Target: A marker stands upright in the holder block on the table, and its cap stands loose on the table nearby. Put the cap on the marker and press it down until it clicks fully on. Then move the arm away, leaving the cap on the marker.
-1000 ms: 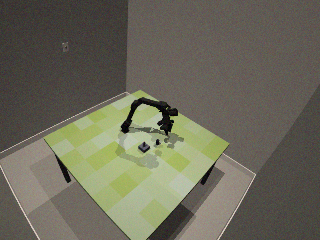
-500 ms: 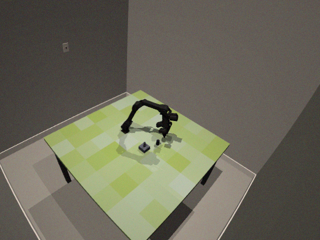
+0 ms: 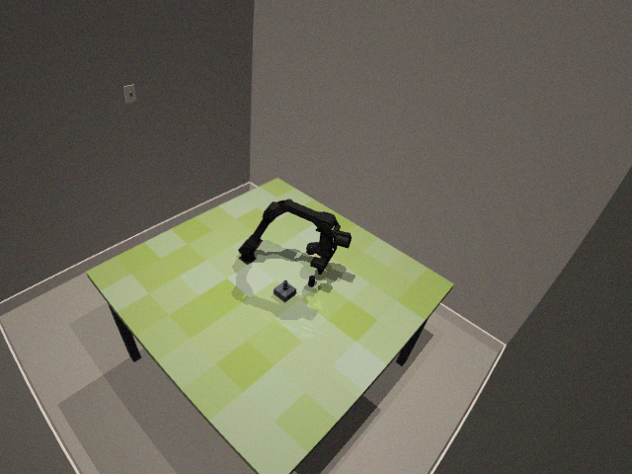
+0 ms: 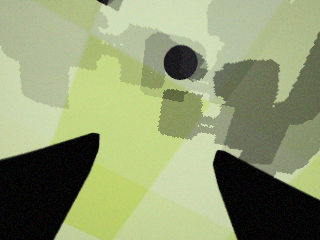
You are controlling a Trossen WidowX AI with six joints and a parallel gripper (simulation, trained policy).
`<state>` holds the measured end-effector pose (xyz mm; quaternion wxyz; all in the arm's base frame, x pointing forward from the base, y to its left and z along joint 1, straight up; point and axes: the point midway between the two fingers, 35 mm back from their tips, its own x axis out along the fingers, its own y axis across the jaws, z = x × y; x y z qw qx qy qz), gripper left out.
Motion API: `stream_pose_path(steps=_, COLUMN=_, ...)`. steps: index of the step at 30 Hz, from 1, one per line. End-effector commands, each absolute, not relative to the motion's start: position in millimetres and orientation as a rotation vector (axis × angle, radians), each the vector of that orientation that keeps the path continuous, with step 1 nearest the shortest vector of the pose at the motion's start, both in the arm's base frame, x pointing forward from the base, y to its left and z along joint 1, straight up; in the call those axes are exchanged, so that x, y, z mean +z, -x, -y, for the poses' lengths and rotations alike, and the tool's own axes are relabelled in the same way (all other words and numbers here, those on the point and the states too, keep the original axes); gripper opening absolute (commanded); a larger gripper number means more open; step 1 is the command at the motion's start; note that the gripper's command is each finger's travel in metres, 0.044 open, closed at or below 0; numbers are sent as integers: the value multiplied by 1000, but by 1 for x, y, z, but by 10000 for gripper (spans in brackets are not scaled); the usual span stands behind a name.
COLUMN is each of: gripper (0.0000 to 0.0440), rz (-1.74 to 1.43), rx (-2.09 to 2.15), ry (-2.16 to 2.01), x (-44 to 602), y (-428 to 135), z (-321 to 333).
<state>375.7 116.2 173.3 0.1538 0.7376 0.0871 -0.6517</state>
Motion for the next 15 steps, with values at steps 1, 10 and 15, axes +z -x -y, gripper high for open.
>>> stream_pose_path(steps=1, gripper=338, rz=-261, rx=-1939, ry=-2073, x=162, y=-371, z=-116)
stream_pose_path(steps=10, gripper=338, rz=-293, rx=-2052, ry=-2002, x=146, y=-361, z=-116)
stream_pose_path(steps=15, gripper=336, rz=-310, rx=-2105, ry=-1962, x=136, y=-356, z=-116)
